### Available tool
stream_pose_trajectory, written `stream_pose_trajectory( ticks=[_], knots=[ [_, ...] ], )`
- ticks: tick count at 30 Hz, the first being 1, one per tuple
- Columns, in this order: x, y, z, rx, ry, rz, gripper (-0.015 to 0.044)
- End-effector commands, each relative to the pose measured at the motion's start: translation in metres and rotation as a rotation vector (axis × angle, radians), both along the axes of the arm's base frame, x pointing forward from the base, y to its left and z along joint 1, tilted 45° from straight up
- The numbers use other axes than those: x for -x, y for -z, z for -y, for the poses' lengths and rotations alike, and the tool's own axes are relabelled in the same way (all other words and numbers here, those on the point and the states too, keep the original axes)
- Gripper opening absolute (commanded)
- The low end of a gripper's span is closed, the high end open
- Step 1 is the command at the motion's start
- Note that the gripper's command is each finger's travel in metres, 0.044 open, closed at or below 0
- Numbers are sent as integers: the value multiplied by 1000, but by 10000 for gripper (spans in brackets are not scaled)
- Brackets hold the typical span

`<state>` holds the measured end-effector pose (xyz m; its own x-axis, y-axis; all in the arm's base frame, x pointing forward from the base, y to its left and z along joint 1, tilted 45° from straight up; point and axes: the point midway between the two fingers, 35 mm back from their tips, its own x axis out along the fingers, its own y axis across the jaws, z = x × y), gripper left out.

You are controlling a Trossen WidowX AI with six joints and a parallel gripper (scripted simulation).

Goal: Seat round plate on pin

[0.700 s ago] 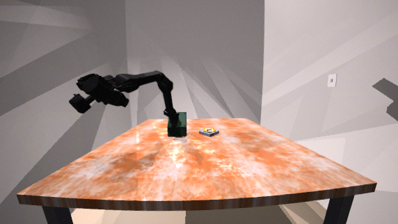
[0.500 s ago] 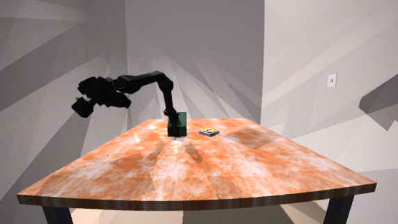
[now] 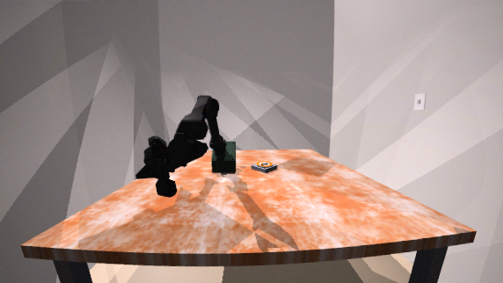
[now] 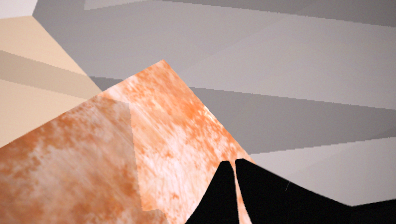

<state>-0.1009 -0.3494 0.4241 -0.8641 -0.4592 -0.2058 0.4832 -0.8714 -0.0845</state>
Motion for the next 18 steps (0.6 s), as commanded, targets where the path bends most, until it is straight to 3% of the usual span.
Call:
stream_pose_trajectory(
  ticks=[1,13,18],
  knots=[
    [-69,23,19,-82,-222,4,0],
    [-227,89,5,-264,-692,-10,0],
    [-307,125,-30,-372,-940,-48,0]
  ],
)
